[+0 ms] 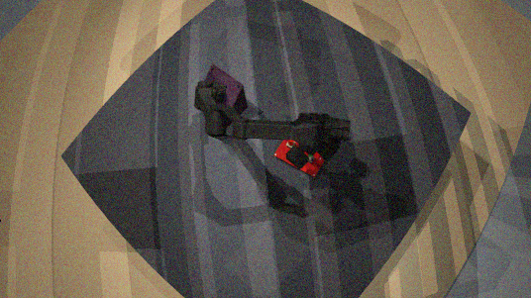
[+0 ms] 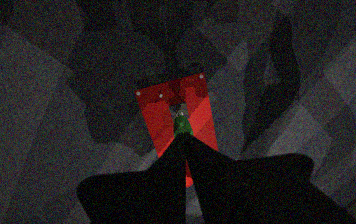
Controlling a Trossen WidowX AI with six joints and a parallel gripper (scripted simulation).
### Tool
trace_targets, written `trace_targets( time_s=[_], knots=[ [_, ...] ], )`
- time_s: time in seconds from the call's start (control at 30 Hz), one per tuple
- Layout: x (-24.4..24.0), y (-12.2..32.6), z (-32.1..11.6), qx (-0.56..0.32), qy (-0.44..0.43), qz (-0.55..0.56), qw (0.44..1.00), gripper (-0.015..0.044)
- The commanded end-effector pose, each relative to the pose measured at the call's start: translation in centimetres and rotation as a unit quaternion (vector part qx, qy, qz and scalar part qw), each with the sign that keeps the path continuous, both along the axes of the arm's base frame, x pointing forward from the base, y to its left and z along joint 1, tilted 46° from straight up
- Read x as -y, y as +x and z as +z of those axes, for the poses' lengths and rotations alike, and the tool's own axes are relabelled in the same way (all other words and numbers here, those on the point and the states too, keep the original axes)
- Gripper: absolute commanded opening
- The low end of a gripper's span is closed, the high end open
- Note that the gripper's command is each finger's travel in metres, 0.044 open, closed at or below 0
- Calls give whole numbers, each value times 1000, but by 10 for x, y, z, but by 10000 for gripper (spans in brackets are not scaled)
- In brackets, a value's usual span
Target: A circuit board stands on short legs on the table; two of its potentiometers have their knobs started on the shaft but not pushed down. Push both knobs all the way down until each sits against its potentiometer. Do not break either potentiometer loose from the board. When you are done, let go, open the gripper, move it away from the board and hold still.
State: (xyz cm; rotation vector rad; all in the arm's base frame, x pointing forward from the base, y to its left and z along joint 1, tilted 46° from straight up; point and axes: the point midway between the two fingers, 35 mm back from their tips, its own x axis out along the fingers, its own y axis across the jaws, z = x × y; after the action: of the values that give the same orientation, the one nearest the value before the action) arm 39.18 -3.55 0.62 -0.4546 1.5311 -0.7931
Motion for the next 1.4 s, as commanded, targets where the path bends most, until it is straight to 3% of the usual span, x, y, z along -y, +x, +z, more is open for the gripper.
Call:
trace_targets(
  time_s=[0.0, 1.37],
  knots=[
    [1, 0, -1, -1, -2, 3, 1000, 0],
    [10, -1, -9, -1, -2, 3, 1000, 0]
  ],
)
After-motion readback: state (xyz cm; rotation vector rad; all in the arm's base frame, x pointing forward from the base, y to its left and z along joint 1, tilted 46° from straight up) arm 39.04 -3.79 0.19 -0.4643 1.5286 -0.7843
